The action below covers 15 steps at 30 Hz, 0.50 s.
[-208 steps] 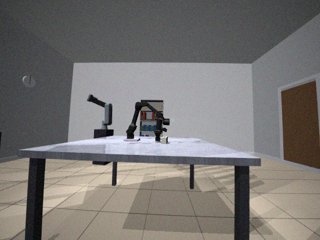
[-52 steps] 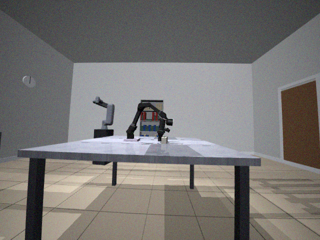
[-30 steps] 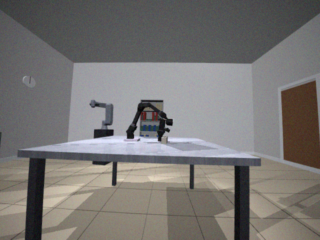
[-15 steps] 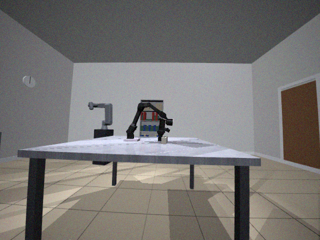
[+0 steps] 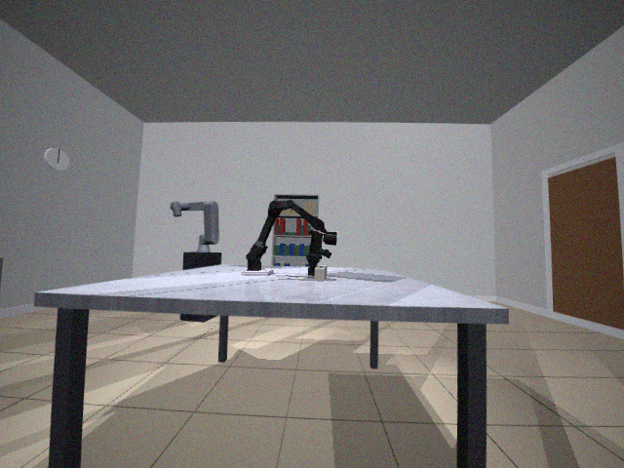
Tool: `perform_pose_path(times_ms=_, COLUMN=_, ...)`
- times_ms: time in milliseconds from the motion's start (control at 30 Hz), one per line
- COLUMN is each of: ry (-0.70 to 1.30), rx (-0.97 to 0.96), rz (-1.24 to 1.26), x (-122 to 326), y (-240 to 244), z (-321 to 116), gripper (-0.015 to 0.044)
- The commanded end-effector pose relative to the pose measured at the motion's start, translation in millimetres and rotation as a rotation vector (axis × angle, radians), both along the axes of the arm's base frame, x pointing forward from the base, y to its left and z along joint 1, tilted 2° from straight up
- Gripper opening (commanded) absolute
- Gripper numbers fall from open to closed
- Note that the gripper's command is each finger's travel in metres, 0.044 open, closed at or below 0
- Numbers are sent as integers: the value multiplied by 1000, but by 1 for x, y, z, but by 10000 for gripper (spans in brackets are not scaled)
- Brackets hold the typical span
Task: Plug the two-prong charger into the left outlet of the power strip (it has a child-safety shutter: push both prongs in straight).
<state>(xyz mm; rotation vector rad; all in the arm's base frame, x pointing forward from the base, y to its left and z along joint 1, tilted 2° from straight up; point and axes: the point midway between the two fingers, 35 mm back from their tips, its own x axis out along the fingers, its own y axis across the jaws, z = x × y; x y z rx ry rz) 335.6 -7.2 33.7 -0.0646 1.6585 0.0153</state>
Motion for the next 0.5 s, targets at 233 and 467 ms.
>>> perform_pose_path(times_ms=233, ry=-2, rx=0, rz=0, x=0, y=0, z=0, gripper=262)
perform_pose_path(times_ms=467, ry=-2, rx=0, rz=0, x=0, y=0, z=0, gripper=440)
